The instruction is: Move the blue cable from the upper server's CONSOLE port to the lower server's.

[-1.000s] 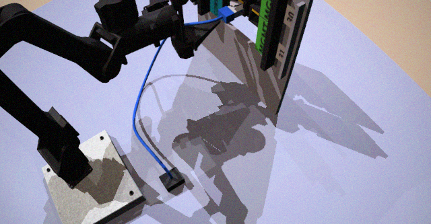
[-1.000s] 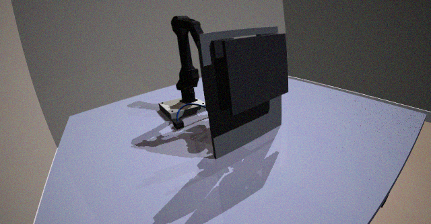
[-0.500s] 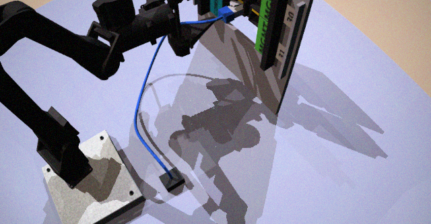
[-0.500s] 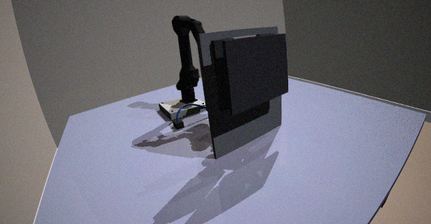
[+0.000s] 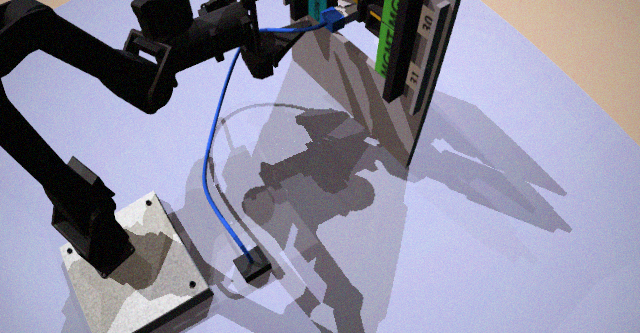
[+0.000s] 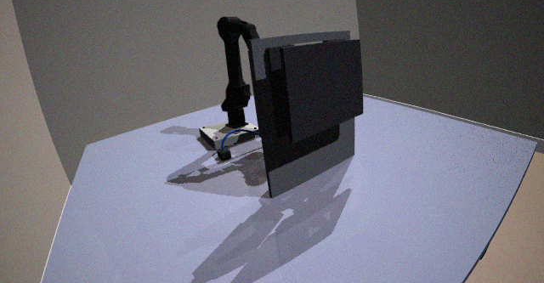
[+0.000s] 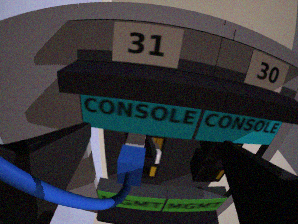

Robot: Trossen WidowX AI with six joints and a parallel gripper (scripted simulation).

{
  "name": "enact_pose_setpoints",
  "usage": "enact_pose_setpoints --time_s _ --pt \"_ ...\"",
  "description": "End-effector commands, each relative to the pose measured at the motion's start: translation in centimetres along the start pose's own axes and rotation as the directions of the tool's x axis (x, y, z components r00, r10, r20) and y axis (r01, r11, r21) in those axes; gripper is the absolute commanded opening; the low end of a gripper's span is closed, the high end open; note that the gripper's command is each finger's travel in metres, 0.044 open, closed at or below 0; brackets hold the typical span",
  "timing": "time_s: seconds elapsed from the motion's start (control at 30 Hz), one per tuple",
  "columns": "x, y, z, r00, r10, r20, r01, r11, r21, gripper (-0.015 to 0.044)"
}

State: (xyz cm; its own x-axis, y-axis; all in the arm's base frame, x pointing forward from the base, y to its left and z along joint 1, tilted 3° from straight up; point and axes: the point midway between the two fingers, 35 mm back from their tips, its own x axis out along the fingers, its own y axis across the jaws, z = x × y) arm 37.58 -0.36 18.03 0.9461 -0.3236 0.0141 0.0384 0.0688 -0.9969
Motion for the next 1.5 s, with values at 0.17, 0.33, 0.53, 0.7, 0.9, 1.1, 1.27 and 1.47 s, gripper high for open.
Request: enact_pose_setpoints --time_s 0.17,0.33,0.53,0.7,0.9,1.1,1.27,1.47 --pt "-0.2 0.1 0.7 1.000 -0.004 -0.002 0.004 1.000 0.003 0.0440" --pt "-0.3 0.3 1.0 1.000 -0.004 -0.002 0.004 1.000 0.004 0.0440" --pt "-0.7 0.3 0.9 1.000 -0.003 -0.002 0.003 1.000 0.003 0.0440" --pt "-1.0 0.2 0.9 1.000 -0.003 -0.002 0.003 1.000 0.003 0.0440" --pt "-1.4 0.0 0.9 1.000 -0.003 -0.002 0.003 1.000 0.003 0.0440" --pt "-1.7 -0.2 0.9 1.000 -0.002 -0.002 0.002 1.000 0.004 0.0440" --pt "-2.0 -0.4 0.9 1.000 -0.002 -0.002 0.002 1.000 0.004 0.0440" --pt "-2.4 -0.5 0.8 1.000 -0.002 -0.002 0.002 1.000 0.004 0.0440"
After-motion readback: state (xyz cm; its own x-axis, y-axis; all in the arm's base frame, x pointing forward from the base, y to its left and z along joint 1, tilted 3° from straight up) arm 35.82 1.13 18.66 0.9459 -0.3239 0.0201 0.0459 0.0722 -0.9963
